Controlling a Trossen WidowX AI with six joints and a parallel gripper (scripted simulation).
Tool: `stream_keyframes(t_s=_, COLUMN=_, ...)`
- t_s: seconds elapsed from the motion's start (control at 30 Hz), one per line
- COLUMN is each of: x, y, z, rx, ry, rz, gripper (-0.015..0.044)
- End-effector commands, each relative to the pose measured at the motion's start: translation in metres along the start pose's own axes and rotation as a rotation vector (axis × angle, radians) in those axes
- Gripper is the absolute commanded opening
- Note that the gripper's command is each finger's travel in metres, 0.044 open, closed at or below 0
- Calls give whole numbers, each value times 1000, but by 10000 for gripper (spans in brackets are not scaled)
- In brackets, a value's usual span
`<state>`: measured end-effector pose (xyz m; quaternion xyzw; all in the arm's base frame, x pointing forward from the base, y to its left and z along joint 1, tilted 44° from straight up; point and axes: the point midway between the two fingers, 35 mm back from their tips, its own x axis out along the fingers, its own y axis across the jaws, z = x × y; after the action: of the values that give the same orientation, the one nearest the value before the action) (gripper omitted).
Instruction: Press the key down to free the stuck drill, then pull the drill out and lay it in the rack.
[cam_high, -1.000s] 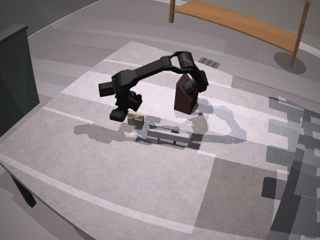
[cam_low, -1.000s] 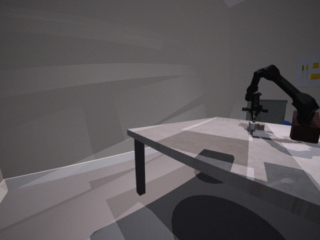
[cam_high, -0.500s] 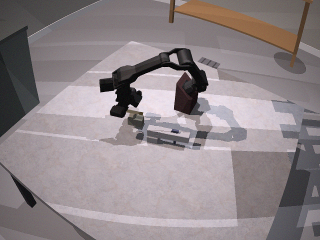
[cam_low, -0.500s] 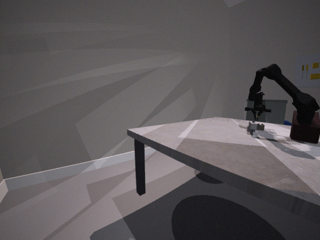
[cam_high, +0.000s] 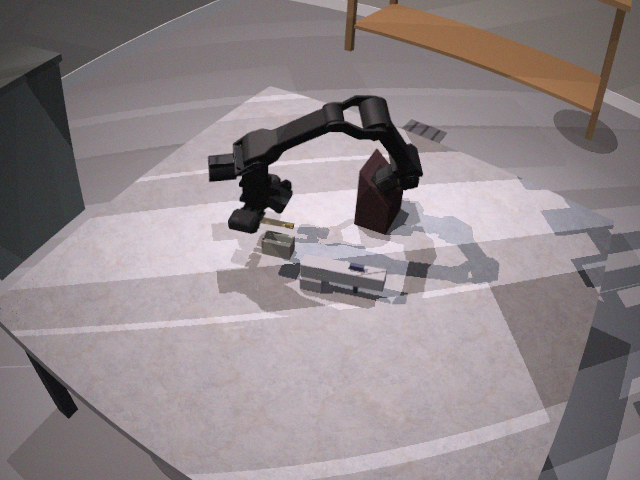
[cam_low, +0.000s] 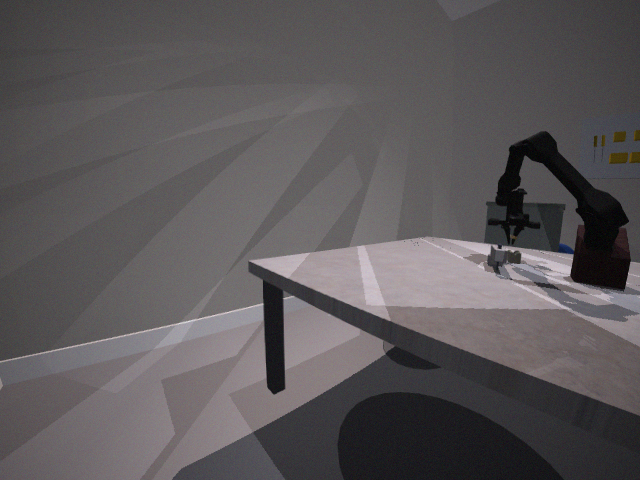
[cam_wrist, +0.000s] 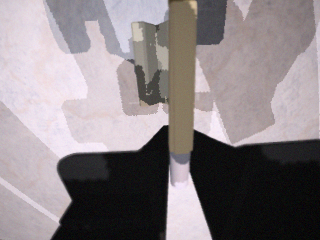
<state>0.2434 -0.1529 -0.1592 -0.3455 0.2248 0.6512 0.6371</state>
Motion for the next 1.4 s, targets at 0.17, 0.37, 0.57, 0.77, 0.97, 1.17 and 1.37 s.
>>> stream_keyframes(t_s=0.17, x=5, y=13, z=2, rx=1, ry=-3, rz=6, gripper=0)
stream_keyframes(t_s=0.37, x=16, y=10, z=1, rx=1, ry=-4, rz=6, gripper=0)
stream_keyframes(t_s=0.57, x=24, y=10, z=1, rx=0, ry=-4, rz=6, gripper=0)
stream_keyframes(t_s=0.77, x=31, y=12, z=4, rx=0, ry=-5, rz=6, gripper=0)
stream_keyframes(t_s=0.97, x=34, y=11, z=2, rx=0, ry=-5, rz=6, gripper=0)
stream_keyframes(t_s=1.17, x=41, y=10, z=2, rx=0, ry=-5, rz=5, gripper=0)
stream_keyframes(t_s=1.37, x=48, y=10, z=1, rx=0, ry=-5, rz=5, gripper=0)
